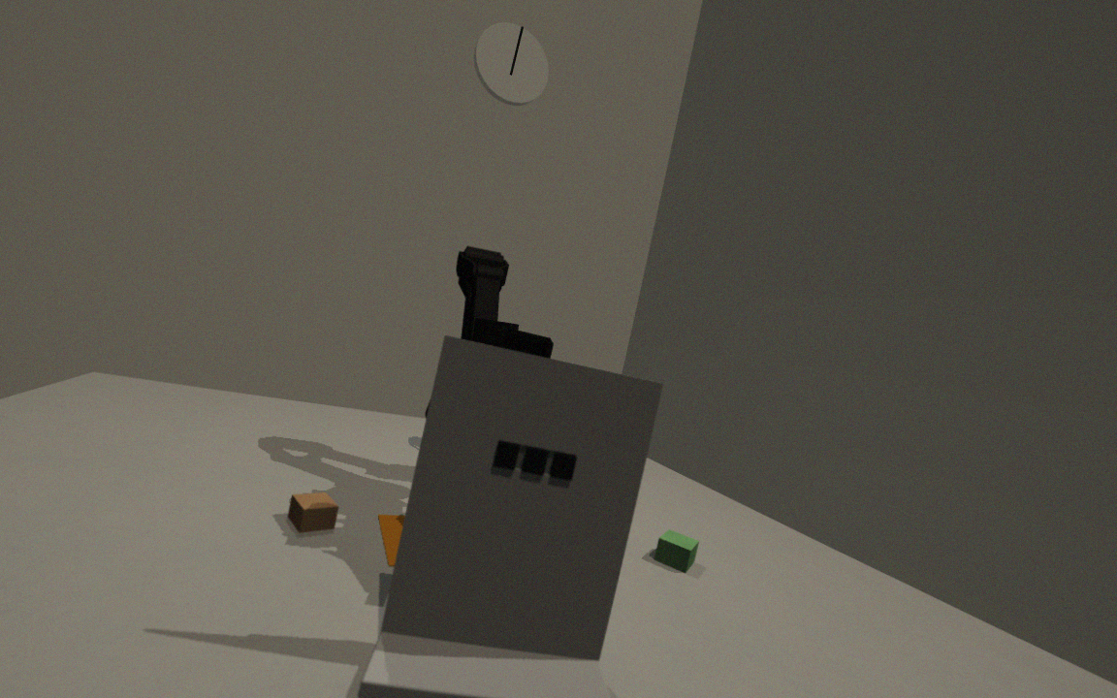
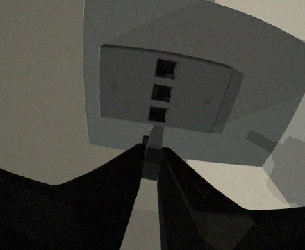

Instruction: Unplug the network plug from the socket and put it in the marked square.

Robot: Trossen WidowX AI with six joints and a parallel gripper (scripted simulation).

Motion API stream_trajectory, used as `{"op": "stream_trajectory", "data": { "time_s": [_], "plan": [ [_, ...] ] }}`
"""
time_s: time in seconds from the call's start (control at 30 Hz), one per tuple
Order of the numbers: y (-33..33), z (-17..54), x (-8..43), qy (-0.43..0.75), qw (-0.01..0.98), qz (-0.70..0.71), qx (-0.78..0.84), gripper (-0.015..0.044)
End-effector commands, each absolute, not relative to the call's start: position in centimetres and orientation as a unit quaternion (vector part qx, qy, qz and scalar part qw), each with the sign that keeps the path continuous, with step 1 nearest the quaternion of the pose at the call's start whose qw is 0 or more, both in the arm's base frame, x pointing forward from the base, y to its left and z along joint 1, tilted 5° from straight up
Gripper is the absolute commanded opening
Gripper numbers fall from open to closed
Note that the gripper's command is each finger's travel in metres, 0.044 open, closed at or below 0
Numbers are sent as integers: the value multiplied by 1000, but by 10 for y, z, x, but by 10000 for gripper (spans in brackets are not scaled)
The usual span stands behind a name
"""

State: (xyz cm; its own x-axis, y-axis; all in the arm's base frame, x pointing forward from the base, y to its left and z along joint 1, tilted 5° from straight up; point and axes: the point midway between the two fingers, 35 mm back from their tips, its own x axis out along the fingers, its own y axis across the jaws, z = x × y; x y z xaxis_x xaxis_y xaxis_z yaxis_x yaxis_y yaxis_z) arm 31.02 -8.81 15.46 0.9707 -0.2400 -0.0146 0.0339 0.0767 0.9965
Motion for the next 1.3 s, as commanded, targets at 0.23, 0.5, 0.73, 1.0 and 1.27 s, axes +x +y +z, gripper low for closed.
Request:
{"op": "stream_trajectory", "data": {
  "time_s": [0.23, 0.5, 0.73, 1.0, 1.27],
  "plan": [
    [-86, 172, 309, -80, 730, -92, 673, 0],
    [-83, 184, 305, -80, 730, -92, 673, 0],
    [-80, 194, 301, -80, 729, -92, 673, 0],
    [-78, 205, 295, -80, 728, -93, 674, 0],
    [-78, 205, 292, -72, 725, -106, 677, 0]
  ]
}}
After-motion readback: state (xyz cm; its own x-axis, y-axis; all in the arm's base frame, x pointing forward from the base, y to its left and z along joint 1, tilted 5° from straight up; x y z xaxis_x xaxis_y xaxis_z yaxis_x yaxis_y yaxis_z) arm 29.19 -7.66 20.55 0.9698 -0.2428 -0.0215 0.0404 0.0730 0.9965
